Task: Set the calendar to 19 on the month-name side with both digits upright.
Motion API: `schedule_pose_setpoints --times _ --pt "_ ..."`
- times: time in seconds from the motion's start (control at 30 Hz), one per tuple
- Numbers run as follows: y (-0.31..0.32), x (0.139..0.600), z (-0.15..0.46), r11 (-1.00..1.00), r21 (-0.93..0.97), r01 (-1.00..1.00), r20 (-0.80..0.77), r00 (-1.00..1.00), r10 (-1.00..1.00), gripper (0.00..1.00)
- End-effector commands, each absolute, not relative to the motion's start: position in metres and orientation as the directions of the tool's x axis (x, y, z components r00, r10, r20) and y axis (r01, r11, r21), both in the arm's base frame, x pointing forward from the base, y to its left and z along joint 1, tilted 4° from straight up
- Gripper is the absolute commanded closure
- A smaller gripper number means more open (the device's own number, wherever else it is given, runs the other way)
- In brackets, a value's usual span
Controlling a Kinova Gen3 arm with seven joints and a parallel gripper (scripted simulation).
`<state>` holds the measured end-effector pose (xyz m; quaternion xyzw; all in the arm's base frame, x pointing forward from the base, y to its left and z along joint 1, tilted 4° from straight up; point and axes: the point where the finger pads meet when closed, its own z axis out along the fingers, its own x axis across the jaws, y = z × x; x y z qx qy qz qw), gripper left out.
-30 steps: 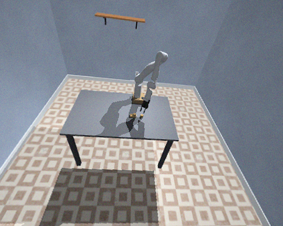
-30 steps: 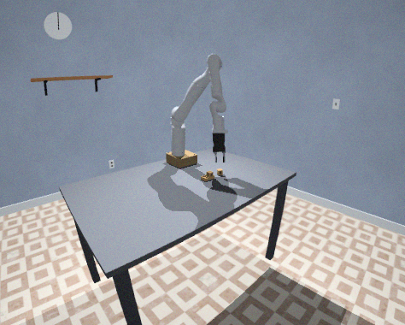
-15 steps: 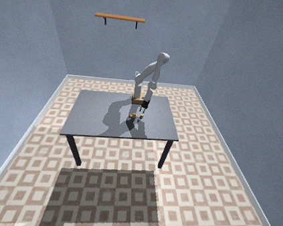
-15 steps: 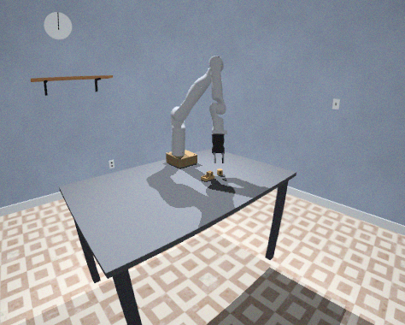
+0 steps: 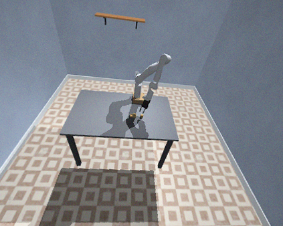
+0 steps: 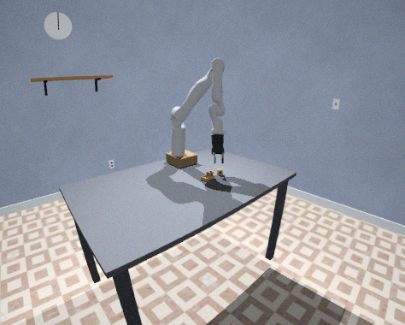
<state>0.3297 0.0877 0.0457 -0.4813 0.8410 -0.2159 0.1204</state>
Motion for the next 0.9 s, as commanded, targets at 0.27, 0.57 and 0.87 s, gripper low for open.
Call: schedule_pose_setpoints --times 0.27,0.57,0.87 --pt "0.0941 0.3292 0.0485 0.419 -0.532 -0.736 -0.008 -0.49 -0.872 0.13" --pt "0.0973 0.33 0.0507 0.414 -0.55 -0.725 -0.02 -0.484 -0.875 0.13" --pt "0.0984 0.3303 0.0515 0.413 -0.556 -0.722 -0.024 -0.482 -0.876 0.13"
